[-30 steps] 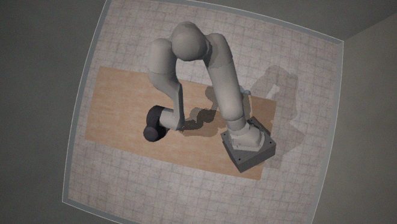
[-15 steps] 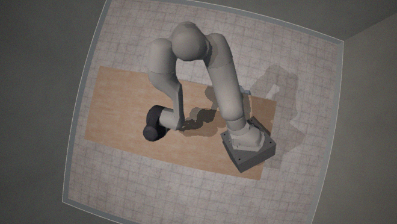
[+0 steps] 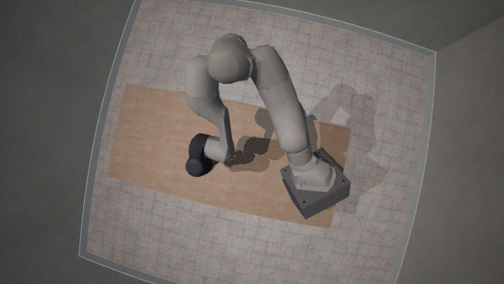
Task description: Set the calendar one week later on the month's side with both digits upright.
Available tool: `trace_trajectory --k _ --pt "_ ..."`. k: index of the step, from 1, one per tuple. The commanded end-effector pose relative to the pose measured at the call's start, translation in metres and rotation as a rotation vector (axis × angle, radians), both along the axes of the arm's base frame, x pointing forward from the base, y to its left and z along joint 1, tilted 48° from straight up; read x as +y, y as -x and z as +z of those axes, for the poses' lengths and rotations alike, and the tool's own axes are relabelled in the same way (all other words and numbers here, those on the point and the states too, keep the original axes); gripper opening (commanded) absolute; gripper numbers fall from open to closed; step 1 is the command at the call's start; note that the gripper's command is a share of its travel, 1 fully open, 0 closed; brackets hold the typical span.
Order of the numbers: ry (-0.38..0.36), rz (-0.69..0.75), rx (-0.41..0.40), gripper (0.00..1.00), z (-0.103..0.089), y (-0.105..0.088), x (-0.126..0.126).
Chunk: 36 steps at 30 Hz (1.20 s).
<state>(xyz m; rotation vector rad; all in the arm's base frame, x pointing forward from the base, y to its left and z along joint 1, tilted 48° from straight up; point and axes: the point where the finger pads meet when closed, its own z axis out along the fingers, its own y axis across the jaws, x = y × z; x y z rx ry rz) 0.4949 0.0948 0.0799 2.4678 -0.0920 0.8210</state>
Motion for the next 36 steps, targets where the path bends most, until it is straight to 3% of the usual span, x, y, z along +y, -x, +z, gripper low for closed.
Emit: trace_trajectory --k 1,12,36 --pt "-0.018 0.0 -0.014 0.17 -0.008 -0.01 -0.002" --pt "-0.018 0.0 -0.014 0.17 -0.031 -0.029 -0.019" --pt "-0.018 0.0 -0.014 0.17 -0.033 -0.03 -0.02"
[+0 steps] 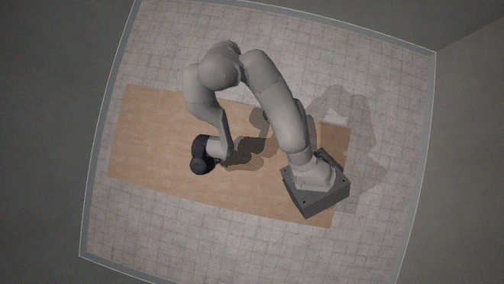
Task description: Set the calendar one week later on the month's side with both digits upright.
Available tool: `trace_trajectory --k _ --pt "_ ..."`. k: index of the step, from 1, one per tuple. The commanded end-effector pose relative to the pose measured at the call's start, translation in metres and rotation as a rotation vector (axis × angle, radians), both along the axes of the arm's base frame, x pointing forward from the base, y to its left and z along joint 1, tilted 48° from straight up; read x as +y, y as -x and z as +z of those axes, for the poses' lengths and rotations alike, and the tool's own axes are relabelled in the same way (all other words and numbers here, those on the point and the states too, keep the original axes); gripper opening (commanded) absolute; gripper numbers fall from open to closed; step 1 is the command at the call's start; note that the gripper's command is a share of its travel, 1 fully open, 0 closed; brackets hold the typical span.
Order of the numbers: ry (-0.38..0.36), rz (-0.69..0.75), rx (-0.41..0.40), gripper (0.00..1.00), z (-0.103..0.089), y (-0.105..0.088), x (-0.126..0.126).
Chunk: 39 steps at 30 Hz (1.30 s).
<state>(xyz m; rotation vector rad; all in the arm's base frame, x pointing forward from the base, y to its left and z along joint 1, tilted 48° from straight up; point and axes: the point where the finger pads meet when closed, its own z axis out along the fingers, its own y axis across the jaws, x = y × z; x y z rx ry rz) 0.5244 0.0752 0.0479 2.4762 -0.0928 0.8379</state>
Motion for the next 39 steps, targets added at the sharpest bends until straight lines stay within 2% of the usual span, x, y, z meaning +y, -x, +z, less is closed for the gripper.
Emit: trace_trajectory --k 1,39 --pt "-0.006 -0.006 -0.004 0.17 -0.0008 -0.0008 -0.0009" --pt "-0.006 -0.006 -0.004 0.17 -0.0031 -0.0027 -0.0026"
